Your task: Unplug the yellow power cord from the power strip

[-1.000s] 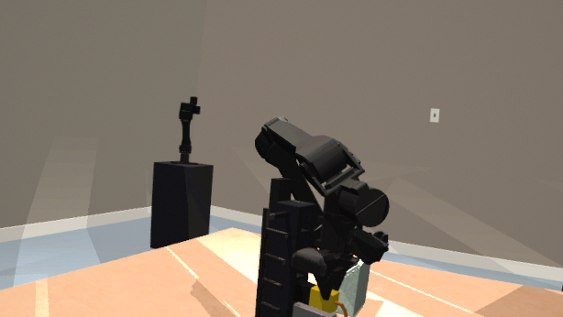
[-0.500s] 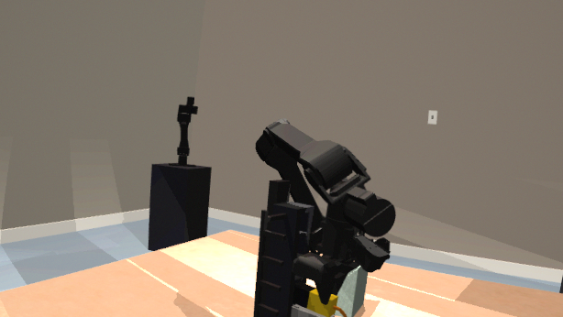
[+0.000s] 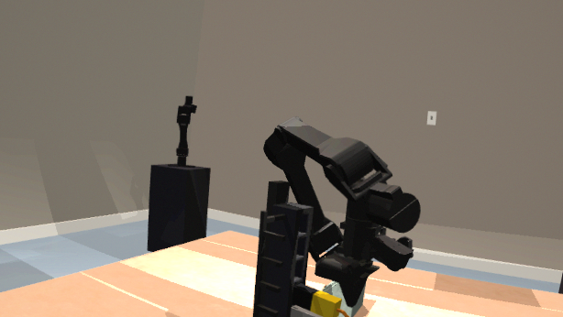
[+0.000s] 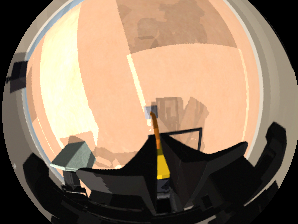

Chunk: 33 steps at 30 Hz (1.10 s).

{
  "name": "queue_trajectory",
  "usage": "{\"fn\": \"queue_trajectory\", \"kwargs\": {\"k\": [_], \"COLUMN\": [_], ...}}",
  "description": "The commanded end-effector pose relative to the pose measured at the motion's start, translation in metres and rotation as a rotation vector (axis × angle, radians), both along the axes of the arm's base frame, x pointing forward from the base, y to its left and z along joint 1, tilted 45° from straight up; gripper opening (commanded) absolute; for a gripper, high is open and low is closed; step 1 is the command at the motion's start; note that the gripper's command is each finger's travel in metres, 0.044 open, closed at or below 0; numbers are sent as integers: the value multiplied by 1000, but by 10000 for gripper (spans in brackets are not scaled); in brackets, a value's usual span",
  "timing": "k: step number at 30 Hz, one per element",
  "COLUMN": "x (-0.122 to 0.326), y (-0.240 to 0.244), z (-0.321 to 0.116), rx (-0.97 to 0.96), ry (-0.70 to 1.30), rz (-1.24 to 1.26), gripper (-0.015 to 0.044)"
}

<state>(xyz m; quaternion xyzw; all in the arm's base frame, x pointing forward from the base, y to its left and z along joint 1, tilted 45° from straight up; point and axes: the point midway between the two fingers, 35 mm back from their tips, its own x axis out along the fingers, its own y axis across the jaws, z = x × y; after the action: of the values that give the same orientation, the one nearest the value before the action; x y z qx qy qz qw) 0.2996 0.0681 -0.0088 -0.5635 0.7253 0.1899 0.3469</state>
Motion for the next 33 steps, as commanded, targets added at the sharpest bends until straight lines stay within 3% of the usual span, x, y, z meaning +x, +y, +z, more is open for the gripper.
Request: {"fn": "queue_trajectory", "kwargs": {"k": [1,4,33], "x": [0,0,-5], "y": [-4,-4,-11], "z": [1,1,21], "rx": [-1,-1,2], "ry": [0,0,-5], "rz": [-11,-11,-3], "gripper": [105,160,160]}}
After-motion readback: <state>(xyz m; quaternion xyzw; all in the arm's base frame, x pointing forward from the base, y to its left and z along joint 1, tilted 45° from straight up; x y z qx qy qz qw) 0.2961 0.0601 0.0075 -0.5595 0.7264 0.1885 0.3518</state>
